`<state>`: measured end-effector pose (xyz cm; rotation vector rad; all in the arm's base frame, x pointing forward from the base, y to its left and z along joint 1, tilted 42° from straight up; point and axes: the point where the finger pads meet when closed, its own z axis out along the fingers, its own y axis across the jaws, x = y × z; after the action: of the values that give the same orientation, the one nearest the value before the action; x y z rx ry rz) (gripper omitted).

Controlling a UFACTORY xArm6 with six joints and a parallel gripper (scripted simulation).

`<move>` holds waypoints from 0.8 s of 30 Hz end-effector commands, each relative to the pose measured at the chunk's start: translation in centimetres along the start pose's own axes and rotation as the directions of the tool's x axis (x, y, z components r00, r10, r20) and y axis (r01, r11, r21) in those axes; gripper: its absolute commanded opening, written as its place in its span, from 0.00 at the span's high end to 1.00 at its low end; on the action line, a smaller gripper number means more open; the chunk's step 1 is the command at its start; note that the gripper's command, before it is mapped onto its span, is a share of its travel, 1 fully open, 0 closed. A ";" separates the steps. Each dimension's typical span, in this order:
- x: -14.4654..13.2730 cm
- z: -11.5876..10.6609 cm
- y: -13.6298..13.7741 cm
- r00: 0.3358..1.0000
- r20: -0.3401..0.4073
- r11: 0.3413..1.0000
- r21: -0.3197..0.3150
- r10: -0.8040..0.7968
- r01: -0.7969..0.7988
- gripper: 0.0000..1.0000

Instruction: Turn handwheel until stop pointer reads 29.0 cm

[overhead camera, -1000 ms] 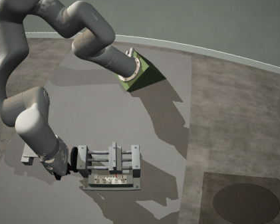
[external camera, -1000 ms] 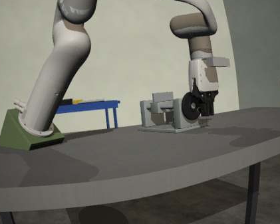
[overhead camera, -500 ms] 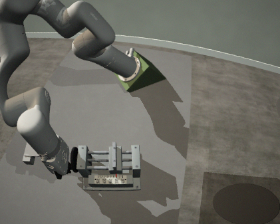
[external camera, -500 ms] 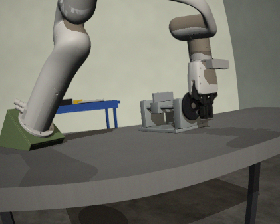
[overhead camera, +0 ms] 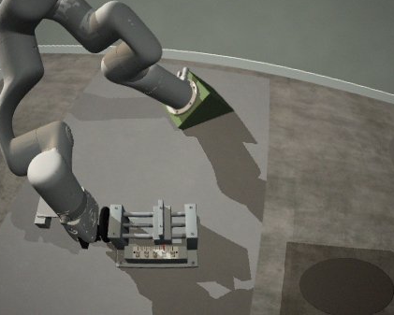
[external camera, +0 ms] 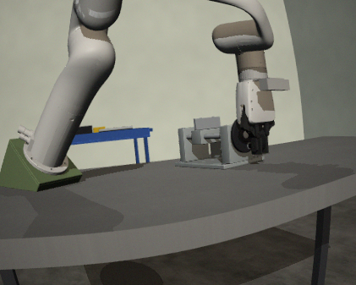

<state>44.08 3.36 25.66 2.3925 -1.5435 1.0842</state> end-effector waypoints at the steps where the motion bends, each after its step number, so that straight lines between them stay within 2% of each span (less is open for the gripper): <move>1: 0.0 0.0 0.1 1.000 0.000 1.000 0.005 0.001 -0.001 0.94; 24: 0.0 -0.1 2.4 1.000 0.000 1.000 0.005 0.001 -0.001 0.94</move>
<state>42.40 2.33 25.01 2.3953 -1.5436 1.0875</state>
